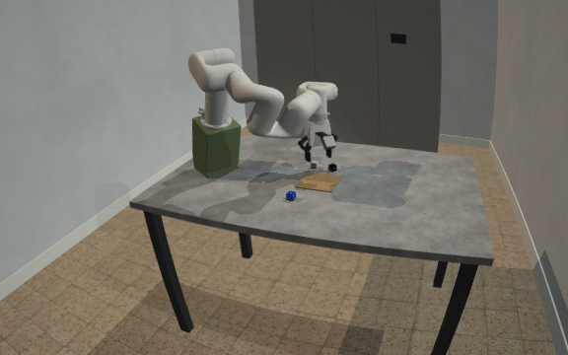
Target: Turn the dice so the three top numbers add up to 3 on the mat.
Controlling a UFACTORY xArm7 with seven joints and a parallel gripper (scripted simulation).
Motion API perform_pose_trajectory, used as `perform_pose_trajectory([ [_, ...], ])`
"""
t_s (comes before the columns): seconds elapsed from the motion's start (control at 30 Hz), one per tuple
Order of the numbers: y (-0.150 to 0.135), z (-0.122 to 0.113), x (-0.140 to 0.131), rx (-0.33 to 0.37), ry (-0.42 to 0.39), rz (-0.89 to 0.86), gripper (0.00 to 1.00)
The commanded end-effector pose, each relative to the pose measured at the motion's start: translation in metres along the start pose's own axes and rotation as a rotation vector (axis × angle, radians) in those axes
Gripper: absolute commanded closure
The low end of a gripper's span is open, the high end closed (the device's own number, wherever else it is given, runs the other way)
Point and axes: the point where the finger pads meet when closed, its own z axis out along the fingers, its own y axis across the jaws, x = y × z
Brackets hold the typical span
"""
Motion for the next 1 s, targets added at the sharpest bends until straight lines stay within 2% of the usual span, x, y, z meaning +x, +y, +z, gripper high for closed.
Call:
perform_pose_trajectory([
  [0.0, -0.001, -0.003, 0.0, 0.003, 0.001, 0.0, 0.0],
  [0.17, -0.001, -0.025, 0.0, 0.003, 0.001, 0.0, 0.0],
  [0.5, -0.001, -0.095, 0.0, 0.003, 0.001, 0.0, 0.0],
  [0.7, -0.001, -0.105, 0.0, 0.003, 0.001, 0.0, 0.0],
  [0.97, -0.001, -0.105, 0.0, 0.003, 0.001, 0.0, 0.0],
])
